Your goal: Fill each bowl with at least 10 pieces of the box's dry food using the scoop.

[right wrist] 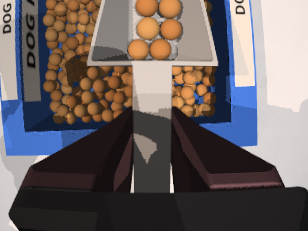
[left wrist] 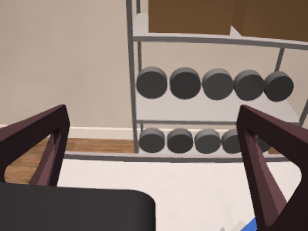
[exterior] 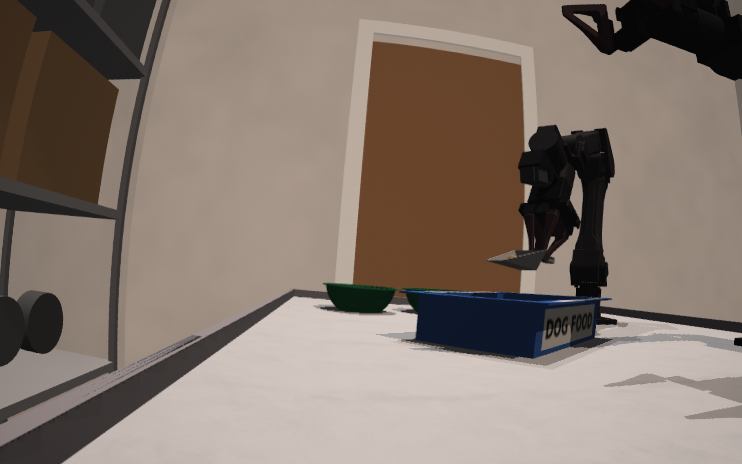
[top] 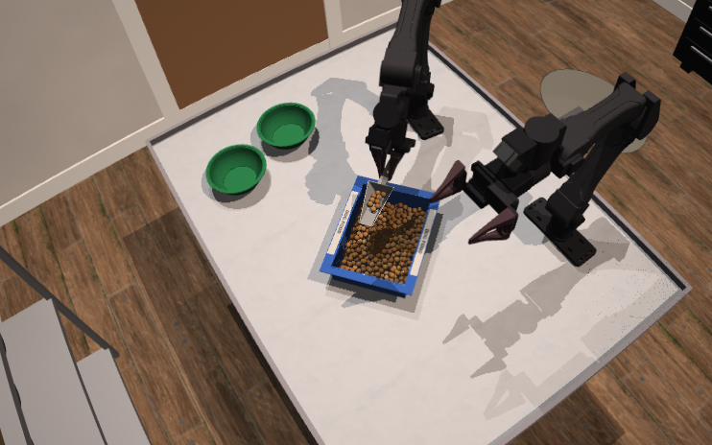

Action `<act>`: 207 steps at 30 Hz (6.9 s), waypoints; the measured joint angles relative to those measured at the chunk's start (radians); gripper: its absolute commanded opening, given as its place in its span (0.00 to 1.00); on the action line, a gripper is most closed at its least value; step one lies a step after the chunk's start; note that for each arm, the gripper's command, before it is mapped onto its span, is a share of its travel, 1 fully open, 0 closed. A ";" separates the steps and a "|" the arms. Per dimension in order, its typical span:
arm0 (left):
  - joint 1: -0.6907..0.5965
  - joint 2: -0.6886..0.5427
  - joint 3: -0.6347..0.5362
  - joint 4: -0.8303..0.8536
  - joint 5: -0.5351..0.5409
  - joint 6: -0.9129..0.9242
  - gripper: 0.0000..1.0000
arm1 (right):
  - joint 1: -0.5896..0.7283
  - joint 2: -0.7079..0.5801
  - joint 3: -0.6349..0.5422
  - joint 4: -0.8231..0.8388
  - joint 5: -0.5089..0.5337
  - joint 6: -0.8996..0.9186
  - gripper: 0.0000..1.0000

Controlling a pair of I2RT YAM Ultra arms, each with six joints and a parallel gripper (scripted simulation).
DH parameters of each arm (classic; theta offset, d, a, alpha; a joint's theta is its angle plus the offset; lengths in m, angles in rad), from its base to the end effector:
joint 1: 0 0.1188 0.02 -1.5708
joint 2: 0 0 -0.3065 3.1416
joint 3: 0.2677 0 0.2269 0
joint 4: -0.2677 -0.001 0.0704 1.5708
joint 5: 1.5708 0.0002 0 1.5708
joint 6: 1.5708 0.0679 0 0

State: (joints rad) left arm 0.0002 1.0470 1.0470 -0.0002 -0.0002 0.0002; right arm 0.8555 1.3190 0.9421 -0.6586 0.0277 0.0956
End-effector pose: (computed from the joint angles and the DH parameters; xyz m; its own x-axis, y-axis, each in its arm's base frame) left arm 0.2238 0.0011 0.4440 -0.0002 0.0002 -1.0000 -0.0004 1.0000 0.0002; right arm 0.1578 0.1803 0.2719 -0.6327 -0.5827 -0.5100 -0.6881 0.7252 0.0250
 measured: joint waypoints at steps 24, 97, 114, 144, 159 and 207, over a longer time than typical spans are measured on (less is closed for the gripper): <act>0.000 0.000 0.000 0.000 0.000 0.000 1.00 | -0.383 -0.332 -0.248 -0.062 -0.059 -0.043 0.00; 0.000 0.000 0.000 0.000 0.000 0.000 1.00 | -1.132 -0.671 -0.483 -0.082 -0.055 -0.114 0.00; 0.000 0.000 0.000 0.000 0.000 0.000 1.00 | -1.126 -0.491 -0.301 -0.206 -0.049 -0.112 0.00; 0.000 0.000 0.000 0.000 0.000 0.000 1.00 | -1.125 -0.435 -0.230 -0.277 -0.046 -0.111 0.00; 0.000 0.000 0.000 0.000 0.000 0.000 1.00 | -1.125 -0.433 -0.230 -0.282 -0.046 -0.111 0.00; 0.000 0.000 0.000 0.000 0.000 0.000 1.00 | -1.129 -0.564 -0.220 -0.378 -0.045 -0.111 0.00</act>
State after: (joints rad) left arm 0.0002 1.0470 1.0470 -0.0002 -0.0002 -0.0002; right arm -0.2733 0.7547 0.7223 -1.0370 -0.0174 -0.0151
